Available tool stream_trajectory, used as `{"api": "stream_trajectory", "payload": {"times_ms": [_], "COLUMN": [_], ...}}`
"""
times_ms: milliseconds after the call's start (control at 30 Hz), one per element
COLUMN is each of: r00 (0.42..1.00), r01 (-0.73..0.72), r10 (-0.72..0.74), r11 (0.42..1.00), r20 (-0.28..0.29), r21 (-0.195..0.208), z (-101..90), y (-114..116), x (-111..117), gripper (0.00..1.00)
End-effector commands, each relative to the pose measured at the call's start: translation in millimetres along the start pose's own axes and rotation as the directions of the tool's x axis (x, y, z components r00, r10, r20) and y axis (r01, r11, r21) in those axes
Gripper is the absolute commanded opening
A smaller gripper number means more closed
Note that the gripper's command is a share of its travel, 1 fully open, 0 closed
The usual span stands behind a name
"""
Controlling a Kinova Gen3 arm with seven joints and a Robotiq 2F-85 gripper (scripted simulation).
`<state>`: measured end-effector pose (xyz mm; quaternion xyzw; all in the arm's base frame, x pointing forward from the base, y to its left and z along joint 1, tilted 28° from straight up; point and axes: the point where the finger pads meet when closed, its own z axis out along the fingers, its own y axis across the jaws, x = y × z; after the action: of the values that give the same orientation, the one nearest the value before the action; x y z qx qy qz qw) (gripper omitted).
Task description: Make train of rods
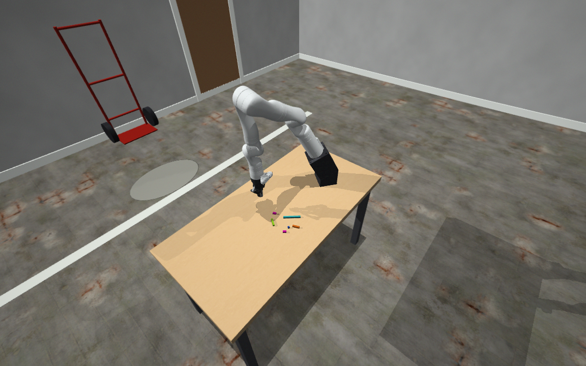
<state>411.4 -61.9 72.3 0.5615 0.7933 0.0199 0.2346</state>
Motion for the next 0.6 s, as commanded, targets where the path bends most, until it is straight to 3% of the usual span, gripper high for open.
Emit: {"api": "stream_trajectory", "payload": {"times_ms": [0, 167, 567], "r00": [0.993, 0.966, 0.963], "r01": [0.117, 0.257, 0.27], "r10": [-0.117, -0.257, -0.27], "r11": [0.993, 0.966, 0.963], "r20": [0.001, 0.009, 0.01], "r21": [-0.01, -0.011, -0.011], "z": [0.5, -0.9, -1.1], "y": [10.5, 15.9, 16.3], "x": [33.8, 67.7, 70.8], "gripper": [0.05, 0.05, 0.05]}}
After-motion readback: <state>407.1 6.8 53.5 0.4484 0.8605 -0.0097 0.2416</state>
